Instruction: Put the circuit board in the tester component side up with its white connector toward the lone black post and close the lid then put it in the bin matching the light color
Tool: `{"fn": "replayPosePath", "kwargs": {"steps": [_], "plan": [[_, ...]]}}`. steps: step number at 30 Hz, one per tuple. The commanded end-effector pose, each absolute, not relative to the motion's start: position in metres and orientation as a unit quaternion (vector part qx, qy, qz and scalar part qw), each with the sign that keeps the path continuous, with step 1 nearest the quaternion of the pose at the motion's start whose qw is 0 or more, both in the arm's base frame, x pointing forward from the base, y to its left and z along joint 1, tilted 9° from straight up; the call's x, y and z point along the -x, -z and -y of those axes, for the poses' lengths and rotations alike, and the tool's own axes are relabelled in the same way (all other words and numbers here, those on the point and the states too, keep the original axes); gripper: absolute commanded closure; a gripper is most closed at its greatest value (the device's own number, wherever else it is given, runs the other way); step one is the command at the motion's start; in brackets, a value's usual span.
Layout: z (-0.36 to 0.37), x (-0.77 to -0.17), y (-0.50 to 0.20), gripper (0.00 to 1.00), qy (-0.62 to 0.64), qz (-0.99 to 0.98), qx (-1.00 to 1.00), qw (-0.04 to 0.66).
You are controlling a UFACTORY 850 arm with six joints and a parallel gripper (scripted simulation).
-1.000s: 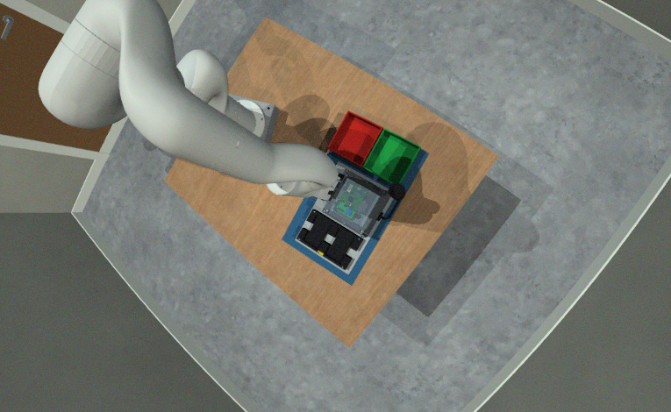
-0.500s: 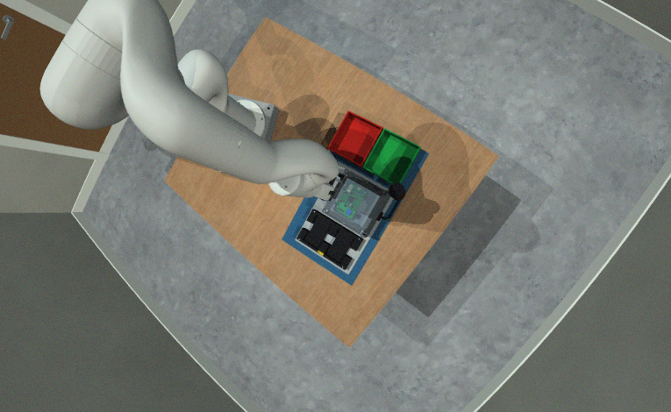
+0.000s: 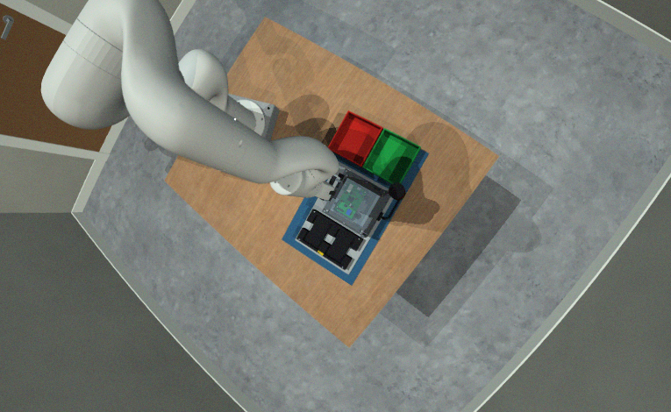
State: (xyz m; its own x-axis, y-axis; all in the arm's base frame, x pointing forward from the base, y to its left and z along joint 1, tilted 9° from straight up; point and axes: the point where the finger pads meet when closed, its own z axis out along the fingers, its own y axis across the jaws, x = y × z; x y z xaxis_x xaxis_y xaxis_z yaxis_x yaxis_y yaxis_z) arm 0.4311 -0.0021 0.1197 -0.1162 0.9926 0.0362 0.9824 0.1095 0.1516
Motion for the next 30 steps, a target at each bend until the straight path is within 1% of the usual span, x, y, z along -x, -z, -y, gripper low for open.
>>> {"fn": "replayPosePath", "kwargs": {"steps": [1, 30], "plan": [[0.0022, -0.4318, -0.1203, 1.0, -0.068, -0.744, -0.664, 0.038], [0.0019, -0.4328, -0.1153, 1.0, -0.068, -0.744, -0.664, 0.038]]}}
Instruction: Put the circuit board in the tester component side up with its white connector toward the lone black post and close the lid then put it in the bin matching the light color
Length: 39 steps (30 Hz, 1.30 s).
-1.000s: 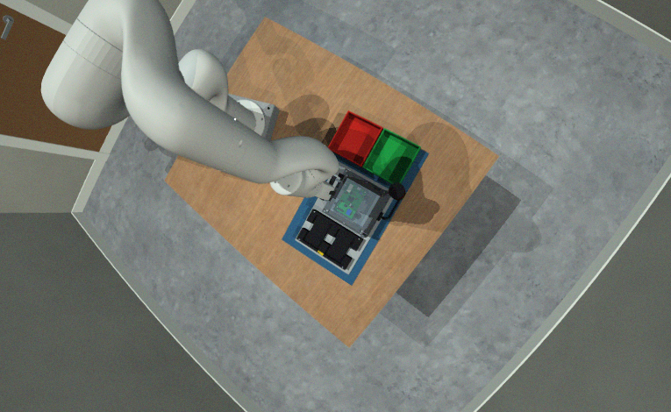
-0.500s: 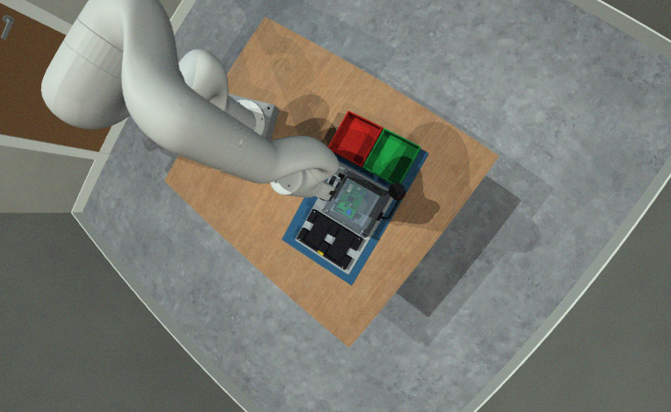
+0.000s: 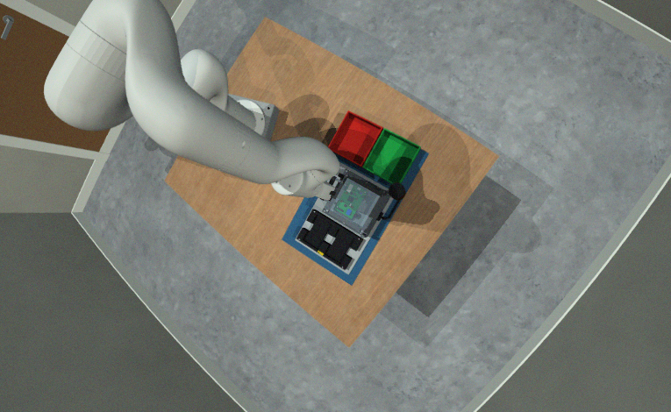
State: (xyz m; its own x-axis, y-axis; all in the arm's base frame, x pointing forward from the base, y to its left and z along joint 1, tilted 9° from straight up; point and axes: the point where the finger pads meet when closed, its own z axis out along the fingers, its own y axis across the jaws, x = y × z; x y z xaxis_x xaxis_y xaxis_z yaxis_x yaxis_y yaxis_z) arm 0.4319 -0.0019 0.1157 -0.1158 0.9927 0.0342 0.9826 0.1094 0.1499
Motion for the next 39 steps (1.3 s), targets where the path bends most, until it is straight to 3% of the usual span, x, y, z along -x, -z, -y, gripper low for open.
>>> {"fn": "replayPosePath", "kwargs": {"steps": [1, 39], "plan": [[0.0019, -0.4329, -0.1152, 1.0, -0.068, -0.744, -0.664, 0.038], [0.0016, -0.4337, -0.1092, 1.0, -0.068, -0.744, -0.664, 0.038]]}}
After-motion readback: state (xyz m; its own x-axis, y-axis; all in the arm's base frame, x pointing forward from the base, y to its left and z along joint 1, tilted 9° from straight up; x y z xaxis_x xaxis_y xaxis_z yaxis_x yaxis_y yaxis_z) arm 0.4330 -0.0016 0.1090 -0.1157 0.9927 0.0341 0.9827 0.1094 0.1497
